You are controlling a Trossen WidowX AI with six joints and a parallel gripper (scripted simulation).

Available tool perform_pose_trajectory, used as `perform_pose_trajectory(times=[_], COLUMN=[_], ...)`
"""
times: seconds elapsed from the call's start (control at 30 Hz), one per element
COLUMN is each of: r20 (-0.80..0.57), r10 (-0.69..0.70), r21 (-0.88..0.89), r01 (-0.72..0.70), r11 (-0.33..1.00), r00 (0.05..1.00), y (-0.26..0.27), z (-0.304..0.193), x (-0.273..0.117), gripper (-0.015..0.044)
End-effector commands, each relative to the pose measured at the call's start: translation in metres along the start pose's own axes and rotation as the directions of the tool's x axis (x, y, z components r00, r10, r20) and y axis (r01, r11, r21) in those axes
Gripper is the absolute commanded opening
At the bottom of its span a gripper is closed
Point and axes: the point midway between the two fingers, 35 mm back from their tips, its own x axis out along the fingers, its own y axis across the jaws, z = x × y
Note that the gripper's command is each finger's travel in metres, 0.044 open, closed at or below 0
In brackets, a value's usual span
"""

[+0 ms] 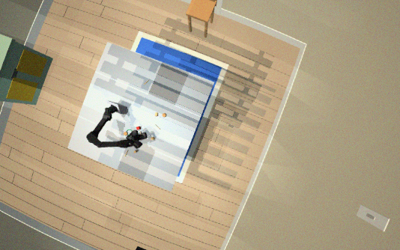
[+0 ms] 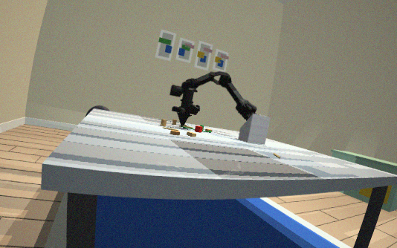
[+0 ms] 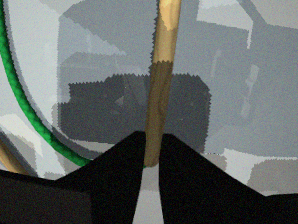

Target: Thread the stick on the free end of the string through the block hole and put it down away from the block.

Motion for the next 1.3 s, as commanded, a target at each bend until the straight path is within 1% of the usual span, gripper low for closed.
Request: perform_pose_trajectory(times=[0.0,0.43,0.8,1.27], r20=[-0.007,-0.009,-0.011,-0.010], r10=[0.000,0.000,0.000,0.000], r21=[0.006,0.005,0.005,0.004], r01=[0.000,0.000,0.000,0.000], r11=[1.000,1.000,1.000,1.000], r00=[1.000,1.000,1.000,1.000], y=[0.001,0.003,0.003,0.003], z=[0.004,0.021,0.021,0.038], x=[-0.002,-0.002,-0.003,-0.002], gripper=[0.0000,0.0000,0.0000,0.0000])
